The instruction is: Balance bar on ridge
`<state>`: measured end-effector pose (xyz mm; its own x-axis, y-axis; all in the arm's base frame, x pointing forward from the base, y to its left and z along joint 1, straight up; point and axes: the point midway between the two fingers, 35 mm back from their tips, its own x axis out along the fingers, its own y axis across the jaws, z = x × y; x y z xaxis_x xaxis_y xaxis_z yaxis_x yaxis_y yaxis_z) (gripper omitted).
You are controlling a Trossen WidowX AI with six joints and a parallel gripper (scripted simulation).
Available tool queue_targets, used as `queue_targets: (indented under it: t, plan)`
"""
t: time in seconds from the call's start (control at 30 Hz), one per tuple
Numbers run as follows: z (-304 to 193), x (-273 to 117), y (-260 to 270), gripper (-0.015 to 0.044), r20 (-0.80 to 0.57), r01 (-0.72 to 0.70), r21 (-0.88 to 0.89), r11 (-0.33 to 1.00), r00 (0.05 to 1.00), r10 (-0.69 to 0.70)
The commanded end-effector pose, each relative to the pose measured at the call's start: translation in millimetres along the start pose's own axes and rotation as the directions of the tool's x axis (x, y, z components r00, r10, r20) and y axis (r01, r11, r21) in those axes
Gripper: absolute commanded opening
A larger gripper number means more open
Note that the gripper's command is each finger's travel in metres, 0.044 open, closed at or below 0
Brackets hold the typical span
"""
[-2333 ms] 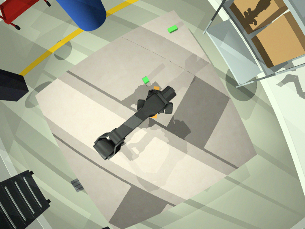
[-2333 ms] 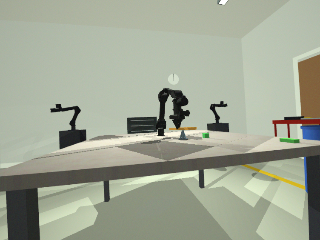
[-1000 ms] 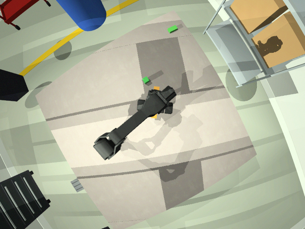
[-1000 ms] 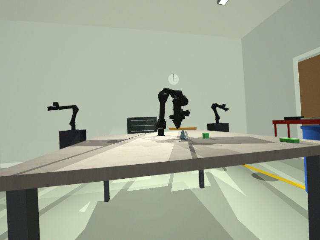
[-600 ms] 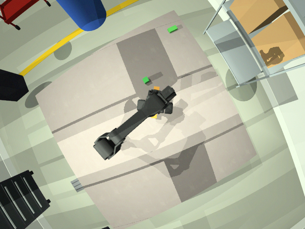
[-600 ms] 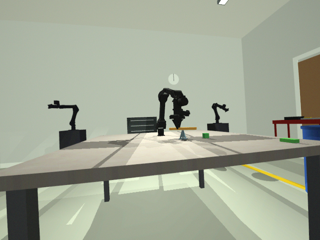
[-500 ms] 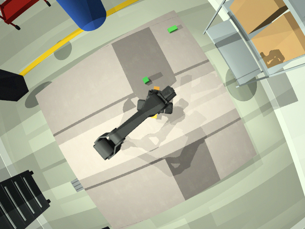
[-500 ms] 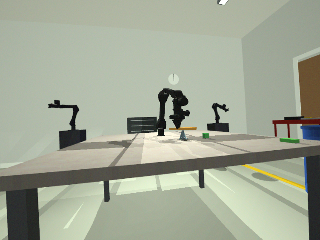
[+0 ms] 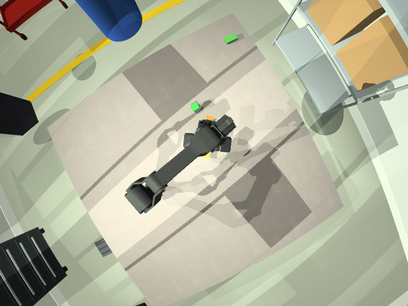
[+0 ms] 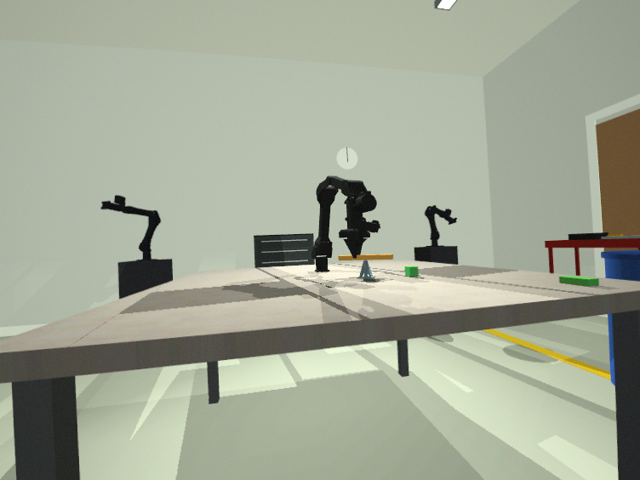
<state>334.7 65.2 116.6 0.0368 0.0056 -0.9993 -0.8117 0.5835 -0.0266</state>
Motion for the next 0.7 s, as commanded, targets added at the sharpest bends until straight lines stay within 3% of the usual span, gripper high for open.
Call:
queue_targets:
  t: [0.0,0.67]
  plan:
    - [0.0,0.0,0.0,0.017,0.0,0.0,0.0,1.0,1.0,0.0]
    - [0.0,0.0,0.0,0.0185,0.0,0.0,0.0,1.0,1.0,0.0]
